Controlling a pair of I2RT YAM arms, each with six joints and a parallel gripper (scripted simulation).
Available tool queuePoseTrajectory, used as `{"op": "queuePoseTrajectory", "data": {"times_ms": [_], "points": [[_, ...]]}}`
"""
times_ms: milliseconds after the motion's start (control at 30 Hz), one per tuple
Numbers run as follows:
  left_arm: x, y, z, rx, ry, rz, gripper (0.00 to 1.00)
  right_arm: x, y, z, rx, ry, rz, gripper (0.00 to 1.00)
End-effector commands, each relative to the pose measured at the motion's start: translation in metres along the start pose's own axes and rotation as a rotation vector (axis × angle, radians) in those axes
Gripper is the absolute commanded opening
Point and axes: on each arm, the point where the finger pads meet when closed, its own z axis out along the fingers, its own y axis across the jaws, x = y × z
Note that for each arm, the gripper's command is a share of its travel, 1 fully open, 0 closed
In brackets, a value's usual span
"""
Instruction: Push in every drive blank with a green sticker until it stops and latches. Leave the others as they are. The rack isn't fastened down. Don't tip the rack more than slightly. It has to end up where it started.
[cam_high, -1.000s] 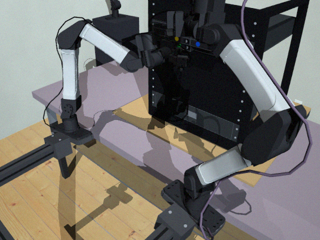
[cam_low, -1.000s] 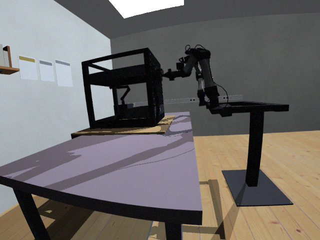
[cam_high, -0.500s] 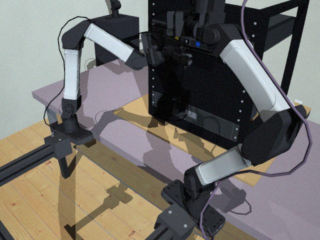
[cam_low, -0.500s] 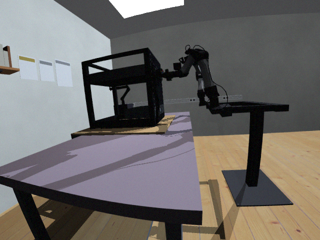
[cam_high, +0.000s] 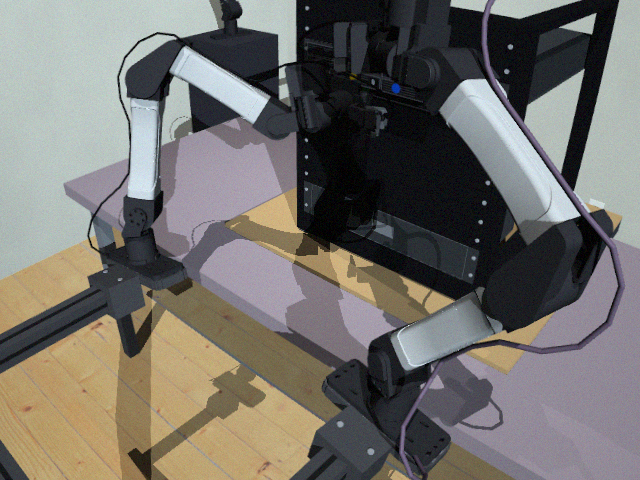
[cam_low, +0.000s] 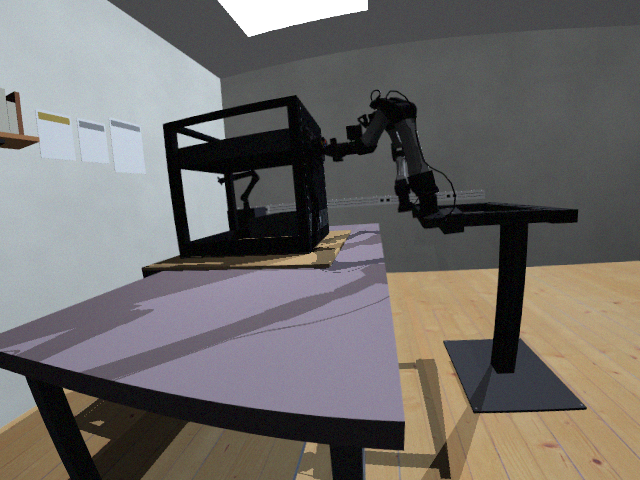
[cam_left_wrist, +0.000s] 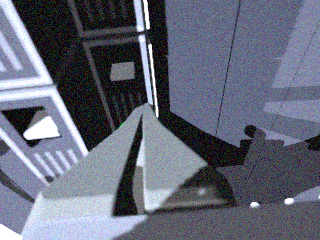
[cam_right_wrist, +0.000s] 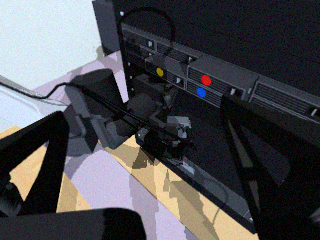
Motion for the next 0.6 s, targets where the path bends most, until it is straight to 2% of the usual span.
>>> {"op": "queuePoseTrajectory", "data": {"times_ms": [0, 300, 567], "points": [[0.001, 0.014, 0.017, -0.038, -0.035, -0.025, 0.00, -0.004, -0.001, -0.001, 0.005, -0.008, 0.002, 1.00], [0.007, 0.012, -0.043, -0.057, -0.051, -0.031, 0.00, -0.004, -0.001, -0.001, 0.005, -0.008, 0.002, 1.00], [0.009, 0.017, -0.043, -0.065, -0.044, -0.044, 0.00, -0.004, -0.001, -0.001, 0.005, -0.008, 0.002, 1.00]]}}
